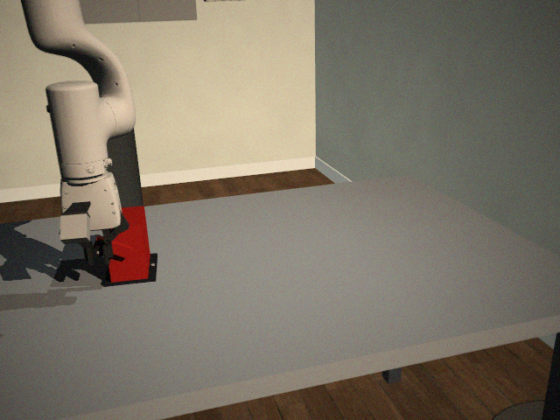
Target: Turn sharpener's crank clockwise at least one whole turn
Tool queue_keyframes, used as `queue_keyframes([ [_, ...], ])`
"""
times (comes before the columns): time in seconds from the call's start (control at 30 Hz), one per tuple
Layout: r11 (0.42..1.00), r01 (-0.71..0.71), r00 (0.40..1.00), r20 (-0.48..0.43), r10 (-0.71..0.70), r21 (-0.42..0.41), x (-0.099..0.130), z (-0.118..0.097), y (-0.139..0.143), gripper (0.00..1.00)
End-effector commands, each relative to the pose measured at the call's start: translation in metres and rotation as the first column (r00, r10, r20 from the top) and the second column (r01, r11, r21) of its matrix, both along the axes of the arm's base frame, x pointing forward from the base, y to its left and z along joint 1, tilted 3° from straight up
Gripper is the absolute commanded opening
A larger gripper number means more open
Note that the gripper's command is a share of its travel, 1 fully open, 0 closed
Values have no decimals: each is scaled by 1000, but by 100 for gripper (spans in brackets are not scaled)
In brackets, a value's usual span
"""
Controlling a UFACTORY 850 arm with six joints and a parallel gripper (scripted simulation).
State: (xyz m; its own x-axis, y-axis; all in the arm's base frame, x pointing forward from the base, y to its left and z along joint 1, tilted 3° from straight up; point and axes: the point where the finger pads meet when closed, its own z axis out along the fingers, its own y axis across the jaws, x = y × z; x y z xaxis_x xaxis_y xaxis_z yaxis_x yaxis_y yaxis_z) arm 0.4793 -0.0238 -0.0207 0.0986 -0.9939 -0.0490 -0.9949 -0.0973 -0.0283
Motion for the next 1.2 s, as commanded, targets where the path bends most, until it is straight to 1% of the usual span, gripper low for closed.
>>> queue_keyframes([
  [0.0, 1000, 0, 1000, 0, 0, -2, 2, 3, 0, 0],
  [0.37, 1000, 0, 1000, 0, 0, -2, 11, 15, 0, 0],
  [0.6, 1000, 0, 1000, 0, 0, -2, 26, 24, 1, 0],
  [0.8, 1000, 0, 1000, 0, 0, -2, 39, 27, 2, 0],
  [1.17, 1000, 0, 1000, 0, 0, -2, 42, 27, 3, 0],
])
